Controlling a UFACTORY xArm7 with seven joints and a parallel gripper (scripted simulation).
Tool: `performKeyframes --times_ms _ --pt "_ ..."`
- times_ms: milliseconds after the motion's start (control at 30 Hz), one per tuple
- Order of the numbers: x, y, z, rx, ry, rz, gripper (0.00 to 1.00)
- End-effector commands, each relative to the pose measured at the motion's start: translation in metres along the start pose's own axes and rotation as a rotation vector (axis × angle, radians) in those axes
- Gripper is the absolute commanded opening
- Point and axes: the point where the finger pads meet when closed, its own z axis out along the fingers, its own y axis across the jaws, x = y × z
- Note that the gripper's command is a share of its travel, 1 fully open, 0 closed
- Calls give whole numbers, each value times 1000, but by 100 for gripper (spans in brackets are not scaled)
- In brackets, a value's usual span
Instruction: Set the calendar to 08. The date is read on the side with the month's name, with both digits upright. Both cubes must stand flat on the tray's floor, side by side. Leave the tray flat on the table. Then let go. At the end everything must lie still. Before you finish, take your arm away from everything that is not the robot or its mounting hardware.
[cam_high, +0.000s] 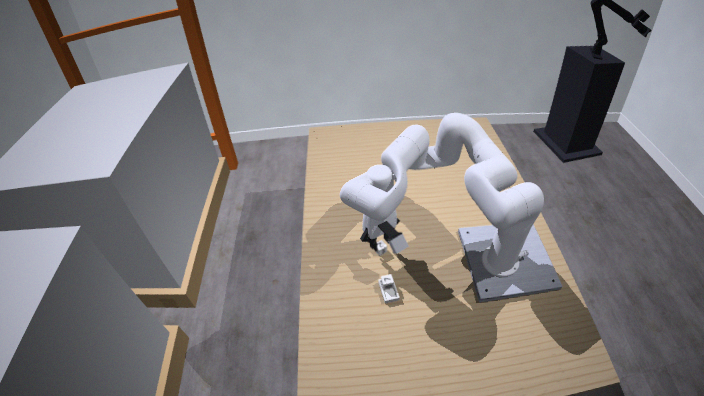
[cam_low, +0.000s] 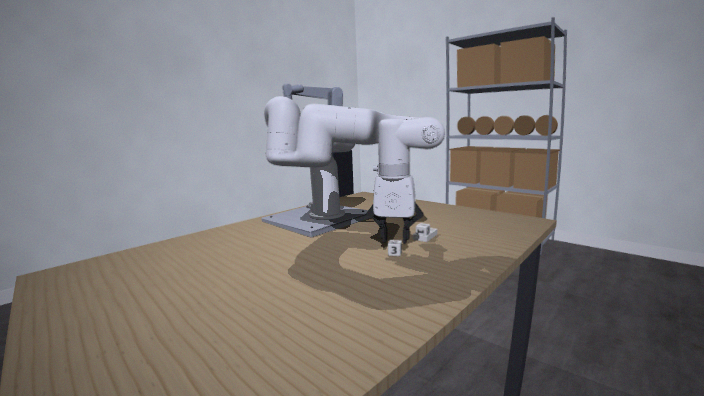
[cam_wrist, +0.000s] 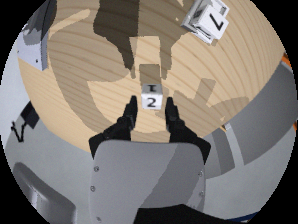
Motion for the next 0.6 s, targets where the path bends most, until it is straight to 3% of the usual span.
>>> performKeyframes --times_ms 0,567 --pt "0 1 2 -2 -2 0 49" --pt "-1 1 29 -2 -2 0 49"
